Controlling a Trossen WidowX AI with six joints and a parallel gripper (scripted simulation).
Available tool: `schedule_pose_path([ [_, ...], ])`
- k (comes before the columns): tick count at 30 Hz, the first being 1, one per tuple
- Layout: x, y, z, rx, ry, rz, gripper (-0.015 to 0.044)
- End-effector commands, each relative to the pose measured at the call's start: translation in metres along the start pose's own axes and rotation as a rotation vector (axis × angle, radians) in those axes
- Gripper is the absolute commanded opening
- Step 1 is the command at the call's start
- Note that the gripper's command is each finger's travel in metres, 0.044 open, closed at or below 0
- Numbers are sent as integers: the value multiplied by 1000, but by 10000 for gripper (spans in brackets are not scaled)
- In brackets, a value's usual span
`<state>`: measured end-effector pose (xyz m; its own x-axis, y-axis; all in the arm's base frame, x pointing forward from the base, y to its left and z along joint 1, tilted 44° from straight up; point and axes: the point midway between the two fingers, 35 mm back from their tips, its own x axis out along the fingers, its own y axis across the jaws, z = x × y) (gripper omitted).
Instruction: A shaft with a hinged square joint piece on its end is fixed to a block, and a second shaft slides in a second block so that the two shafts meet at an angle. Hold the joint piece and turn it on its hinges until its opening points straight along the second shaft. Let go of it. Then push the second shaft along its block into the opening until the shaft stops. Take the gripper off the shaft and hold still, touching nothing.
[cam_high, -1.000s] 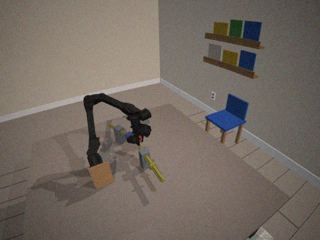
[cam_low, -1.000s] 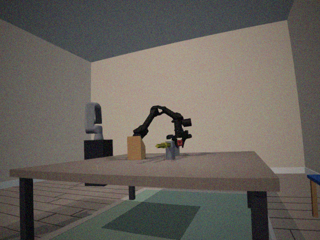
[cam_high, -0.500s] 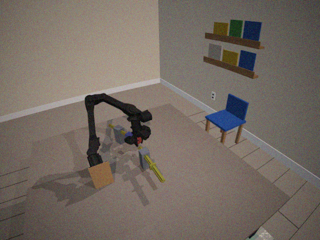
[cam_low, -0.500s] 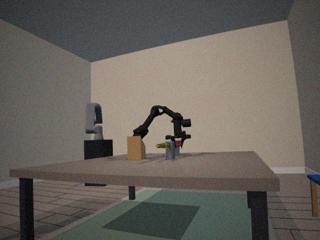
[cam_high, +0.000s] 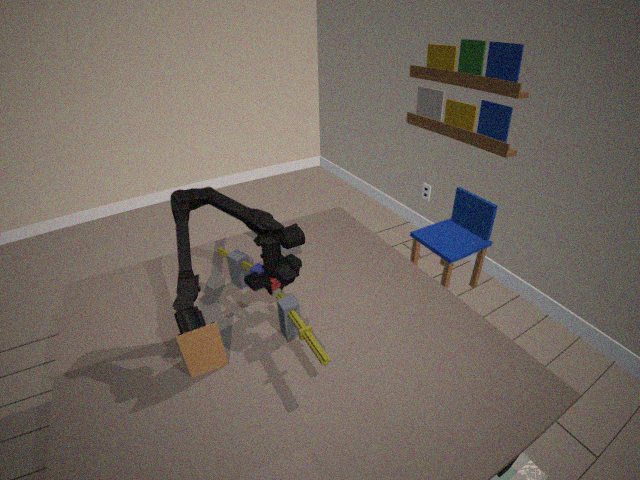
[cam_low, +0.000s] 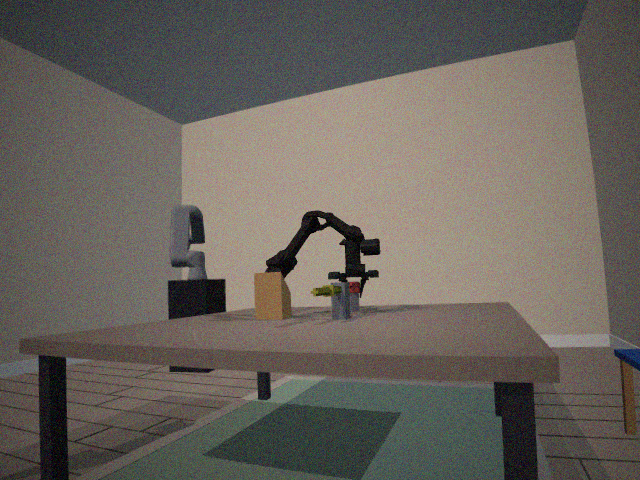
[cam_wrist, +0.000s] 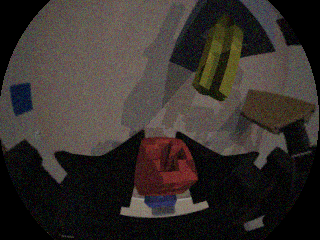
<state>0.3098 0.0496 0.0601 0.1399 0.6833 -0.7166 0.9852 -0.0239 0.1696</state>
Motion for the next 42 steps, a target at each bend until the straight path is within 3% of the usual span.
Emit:
schedule_pose_path([
  [1,1,-3,0,69,25,2,0],
  [13,4,-11,-1,231,81,8,0],
  [37,4,-11,-1,227,77,8,0],
  [42,4,-11,-1,227,77,8,131],
])
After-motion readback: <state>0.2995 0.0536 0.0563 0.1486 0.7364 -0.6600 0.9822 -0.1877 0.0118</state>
